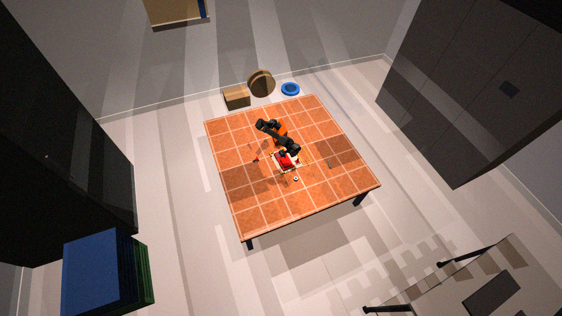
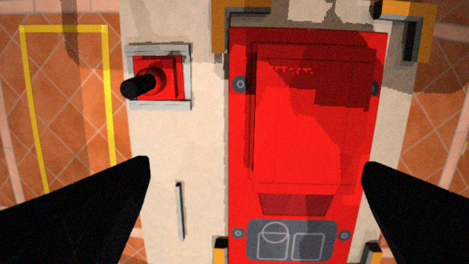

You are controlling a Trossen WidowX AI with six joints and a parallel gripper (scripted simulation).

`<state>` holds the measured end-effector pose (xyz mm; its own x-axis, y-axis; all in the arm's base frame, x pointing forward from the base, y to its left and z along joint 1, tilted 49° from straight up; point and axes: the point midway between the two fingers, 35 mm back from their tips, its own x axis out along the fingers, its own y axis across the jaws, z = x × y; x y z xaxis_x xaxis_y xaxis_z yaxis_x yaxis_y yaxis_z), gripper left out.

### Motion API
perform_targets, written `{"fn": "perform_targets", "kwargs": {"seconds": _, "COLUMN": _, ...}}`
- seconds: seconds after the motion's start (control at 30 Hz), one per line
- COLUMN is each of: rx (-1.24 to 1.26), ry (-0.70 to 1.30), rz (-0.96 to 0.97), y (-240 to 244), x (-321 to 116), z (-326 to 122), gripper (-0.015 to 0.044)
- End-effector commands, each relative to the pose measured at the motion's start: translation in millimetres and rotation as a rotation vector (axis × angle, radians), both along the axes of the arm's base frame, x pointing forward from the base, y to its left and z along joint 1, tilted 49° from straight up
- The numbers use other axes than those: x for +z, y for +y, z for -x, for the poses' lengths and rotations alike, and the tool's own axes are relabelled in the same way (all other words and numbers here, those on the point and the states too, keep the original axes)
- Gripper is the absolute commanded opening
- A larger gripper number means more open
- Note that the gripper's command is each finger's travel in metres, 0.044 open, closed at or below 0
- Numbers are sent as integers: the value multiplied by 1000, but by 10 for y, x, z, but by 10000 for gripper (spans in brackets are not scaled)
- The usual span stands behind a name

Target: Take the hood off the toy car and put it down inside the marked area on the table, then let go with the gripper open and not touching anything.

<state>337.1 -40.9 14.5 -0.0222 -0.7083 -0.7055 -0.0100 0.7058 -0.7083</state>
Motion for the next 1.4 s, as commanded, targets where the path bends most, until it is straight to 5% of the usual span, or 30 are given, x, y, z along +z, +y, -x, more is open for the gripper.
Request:
{"fn": "perform_targets", "kwargs": {"seconds": 0.0, "rx": -25, "ry": 52, "rz": 55, "y": -255, "x": 200, "z": -7, "gripper": 440}}
{"fn": "perform_targets", "kwargs": {"seconds": 1.37, "rx": -25, "ry": 52, "rz": 55, "y": -429, "x": 43, "z": -5, "gripper": 440}}
